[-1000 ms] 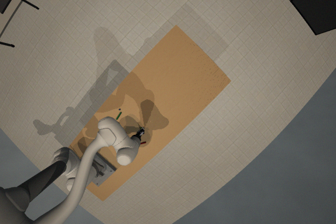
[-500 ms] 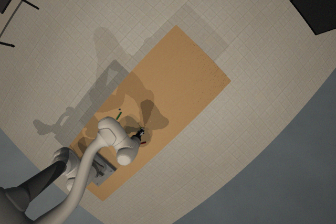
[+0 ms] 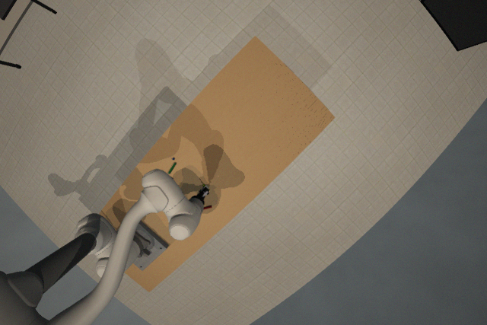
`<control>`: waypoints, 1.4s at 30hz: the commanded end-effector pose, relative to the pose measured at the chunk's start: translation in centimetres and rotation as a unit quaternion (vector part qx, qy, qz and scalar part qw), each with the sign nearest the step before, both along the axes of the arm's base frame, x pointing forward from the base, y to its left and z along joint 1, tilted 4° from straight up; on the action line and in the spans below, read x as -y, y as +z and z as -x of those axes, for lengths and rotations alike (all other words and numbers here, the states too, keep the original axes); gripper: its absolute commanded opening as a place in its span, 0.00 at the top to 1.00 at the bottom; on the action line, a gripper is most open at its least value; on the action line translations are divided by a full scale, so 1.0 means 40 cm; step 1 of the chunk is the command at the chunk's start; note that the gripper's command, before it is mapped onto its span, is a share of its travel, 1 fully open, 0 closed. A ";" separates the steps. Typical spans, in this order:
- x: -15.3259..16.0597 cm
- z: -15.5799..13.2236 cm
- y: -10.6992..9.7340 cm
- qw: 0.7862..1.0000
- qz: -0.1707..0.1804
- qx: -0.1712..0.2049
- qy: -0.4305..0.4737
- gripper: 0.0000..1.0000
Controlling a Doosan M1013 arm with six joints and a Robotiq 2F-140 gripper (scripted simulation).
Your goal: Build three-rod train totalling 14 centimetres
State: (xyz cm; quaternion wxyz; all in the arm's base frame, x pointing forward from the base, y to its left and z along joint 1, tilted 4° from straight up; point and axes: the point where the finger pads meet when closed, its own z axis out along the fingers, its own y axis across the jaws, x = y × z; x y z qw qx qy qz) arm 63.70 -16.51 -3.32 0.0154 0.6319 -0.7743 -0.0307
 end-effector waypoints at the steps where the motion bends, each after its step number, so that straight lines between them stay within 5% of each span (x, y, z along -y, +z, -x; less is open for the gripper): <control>1: 0.000 0.000 0.000 1.000 0.000 0.000 0.000 0.97; 11: 0.001 -0.001 0.023 1.000 0.000 0.000 0.000 0.97; 21: 0.005 -0.012 0.192 1.000 0.000 0.000 0.000 0.97; 27: 0.007 -0.015 0.240 1.000 0.000 0.000 0.000 0.97; 42: -0.016 0.000 0.253 1.000 0.001 -0.001 -0.022 0.97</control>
